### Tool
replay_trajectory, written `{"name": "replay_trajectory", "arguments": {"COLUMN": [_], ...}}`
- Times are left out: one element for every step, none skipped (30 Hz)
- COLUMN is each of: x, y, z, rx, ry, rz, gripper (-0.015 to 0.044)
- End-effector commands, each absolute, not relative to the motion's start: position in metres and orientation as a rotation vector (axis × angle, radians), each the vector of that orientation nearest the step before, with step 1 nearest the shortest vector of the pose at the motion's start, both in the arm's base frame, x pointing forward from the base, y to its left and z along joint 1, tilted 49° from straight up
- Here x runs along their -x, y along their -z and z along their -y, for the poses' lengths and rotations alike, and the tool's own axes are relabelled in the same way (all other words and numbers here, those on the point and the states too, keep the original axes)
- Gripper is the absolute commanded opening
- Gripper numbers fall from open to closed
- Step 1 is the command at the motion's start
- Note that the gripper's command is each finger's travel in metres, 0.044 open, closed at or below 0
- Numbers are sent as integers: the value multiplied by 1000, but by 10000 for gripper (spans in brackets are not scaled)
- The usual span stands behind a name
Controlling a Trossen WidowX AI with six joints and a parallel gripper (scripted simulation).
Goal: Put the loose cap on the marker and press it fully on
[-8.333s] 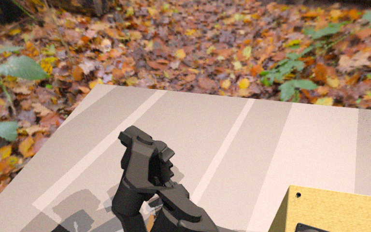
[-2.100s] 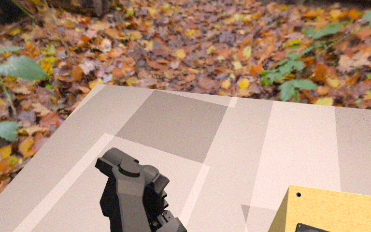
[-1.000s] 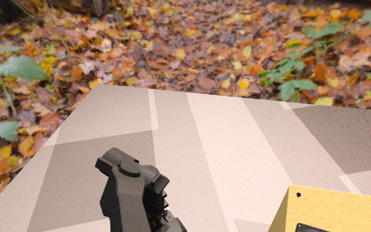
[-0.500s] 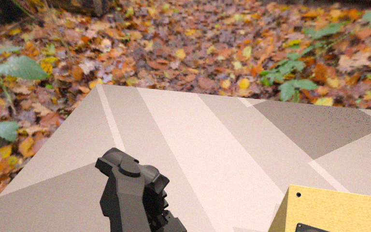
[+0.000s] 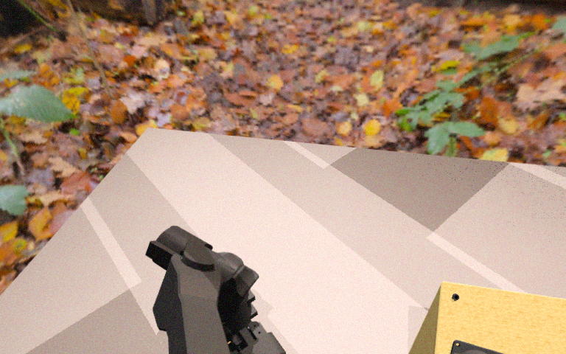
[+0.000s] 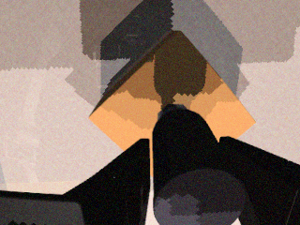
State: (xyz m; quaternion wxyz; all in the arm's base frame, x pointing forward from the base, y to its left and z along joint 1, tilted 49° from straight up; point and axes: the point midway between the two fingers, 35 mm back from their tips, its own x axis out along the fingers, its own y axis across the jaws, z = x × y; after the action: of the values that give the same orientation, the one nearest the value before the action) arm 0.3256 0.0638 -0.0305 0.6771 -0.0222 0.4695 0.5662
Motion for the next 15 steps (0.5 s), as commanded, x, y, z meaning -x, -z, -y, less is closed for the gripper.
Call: {"name": "replay_trajectory", "arguments": {"x": [-326, -326, -326, -326, -326, -326, -326, -326, -326, -326, -326, -328, -330, -332, -332], "y": [30, 30, 30, 30, 30, 30, 30, 30, 30, 30, 29, 23, 13, 1, -10], "z": [-64, -64, -64, -64, -64, -64, -64, -64, -64, -64, -61, -54, -43, -28, -16], "rx": [50, 50, 50, 50, 50, 50, 50, 50, 50, 50, 51, 52, 53, 54, 53], "ry": [-1272, -1272, -1272, -1272, -1272, -1272, -1272, -1272, -1272, -1272, -1272, -1271, -1269, -1269, -1270], "rz": [-1055, -1055, -1055, -1055, -1055, -1055, -1055, -1055, -1055, -1055, -1055, -1056, -1057, -1058, -1058], "gripper": [236, 263, 289, 315, 341, 368, 394, 420, 440, 440, 440, 440, 440, 440, 440]}}
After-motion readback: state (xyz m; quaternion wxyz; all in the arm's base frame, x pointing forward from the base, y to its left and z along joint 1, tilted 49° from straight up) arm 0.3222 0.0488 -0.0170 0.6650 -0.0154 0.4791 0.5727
